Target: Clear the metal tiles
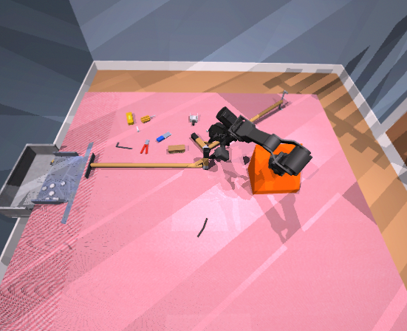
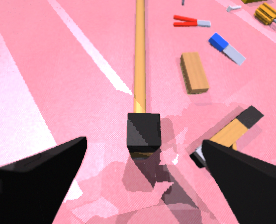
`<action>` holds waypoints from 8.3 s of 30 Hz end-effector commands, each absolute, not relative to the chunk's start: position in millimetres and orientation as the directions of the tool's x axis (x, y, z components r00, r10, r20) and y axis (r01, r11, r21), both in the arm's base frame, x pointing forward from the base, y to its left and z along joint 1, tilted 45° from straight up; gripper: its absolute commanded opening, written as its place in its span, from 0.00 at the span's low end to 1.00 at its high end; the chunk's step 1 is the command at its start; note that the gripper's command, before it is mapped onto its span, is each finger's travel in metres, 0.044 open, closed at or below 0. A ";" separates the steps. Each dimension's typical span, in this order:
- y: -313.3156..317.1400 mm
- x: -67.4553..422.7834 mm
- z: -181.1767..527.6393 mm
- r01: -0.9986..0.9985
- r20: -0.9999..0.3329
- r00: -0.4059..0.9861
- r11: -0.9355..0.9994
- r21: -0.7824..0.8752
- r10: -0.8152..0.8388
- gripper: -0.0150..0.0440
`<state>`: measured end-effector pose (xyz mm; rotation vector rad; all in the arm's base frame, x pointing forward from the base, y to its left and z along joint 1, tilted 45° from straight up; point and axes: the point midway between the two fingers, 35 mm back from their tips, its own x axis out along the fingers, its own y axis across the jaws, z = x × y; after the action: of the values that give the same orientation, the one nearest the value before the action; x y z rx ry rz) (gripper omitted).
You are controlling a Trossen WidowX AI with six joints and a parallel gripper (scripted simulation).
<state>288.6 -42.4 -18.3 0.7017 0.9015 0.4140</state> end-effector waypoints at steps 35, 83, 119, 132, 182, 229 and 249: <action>-51.0 271.2 -10.6 -0.051 -0.573 0.556 0.712 0.700 0.603 1.00; -8.8 310.6 -51.7 -0.051 -0.574 0.555 0.713 0.699 0.602 1.00; -4.0 316.4 -50.6 -0.061 -0.565 0.561 0.711 0.701 0.605 0.25; 7.2 316.7 -38.1 -0.060 -0.570 0.557 0.713 0.698 0.604 0.25; 53.2 307.3 9.0 -0.059 -0.570 0.555 0.712 0.700 0.606 0.25; 74.3 344.5 27.8 -0.071 -0.558 0.558 0.706 0.705 0.614 0.25; 77.4 368.8 27.6 -0.075 -0.555 0.559 0.704 0.706 0.616 0.25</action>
<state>360.4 77.6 24.1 0.6890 0.9074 0.4500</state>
